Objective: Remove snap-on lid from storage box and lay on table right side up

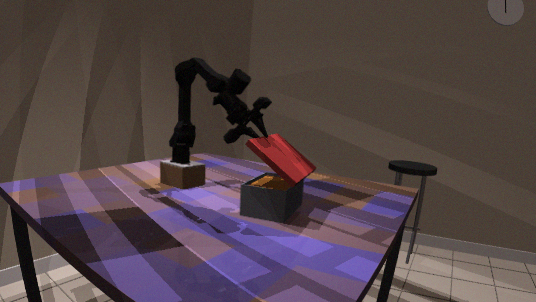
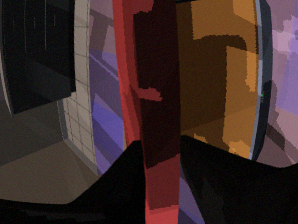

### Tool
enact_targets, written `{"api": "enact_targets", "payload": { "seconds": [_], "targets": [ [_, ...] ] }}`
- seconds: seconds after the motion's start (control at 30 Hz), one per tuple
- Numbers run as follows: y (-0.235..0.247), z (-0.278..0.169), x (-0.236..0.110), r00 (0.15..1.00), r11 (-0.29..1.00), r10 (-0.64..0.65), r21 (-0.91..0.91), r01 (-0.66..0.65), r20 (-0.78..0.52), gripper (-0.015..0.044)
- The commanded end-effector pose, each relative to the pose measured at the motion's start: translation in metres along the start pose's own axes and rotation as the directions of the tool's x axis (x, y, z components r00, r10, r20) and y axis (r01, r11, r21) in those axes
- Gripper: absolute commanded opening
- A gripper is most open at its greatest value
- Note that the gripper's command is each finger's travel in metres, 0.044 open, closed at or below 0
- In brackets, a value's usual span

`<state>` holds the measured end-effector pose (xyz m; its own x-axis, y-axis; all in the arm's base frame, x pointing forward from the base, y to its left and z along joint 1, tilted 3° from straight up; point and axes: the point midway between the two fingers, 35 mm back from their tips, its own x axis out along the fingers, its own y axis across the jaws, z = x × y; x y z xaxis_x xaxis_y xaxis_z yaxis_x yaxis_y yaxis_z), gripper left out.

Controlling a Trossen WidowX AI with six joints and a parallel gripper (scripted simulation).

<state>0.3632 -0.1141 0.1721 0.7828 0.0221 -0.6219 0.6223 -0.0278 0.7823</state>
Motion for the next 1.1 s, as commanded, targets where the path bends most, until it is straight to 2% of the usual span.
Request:
{"api": "enact_targets", "payload": {
  "seconds": [0.0, 0.47, 1.07],
  "targets": [
    [0.011, 0.0, -0.007, 1.0, 1.0, 0.02, -0.007, -0.02, 0.004, 0.0],
    [0.017, 0.0, -0.013, 1.0, 1.0, 0.02, -0.007, -0.02, 0.004, 0.0],
    [0.009, -0.037, -0.012, 1.0, 1.0, 0.02, -0.004, -0.02, 0.002, 0.0]
  ]
}}
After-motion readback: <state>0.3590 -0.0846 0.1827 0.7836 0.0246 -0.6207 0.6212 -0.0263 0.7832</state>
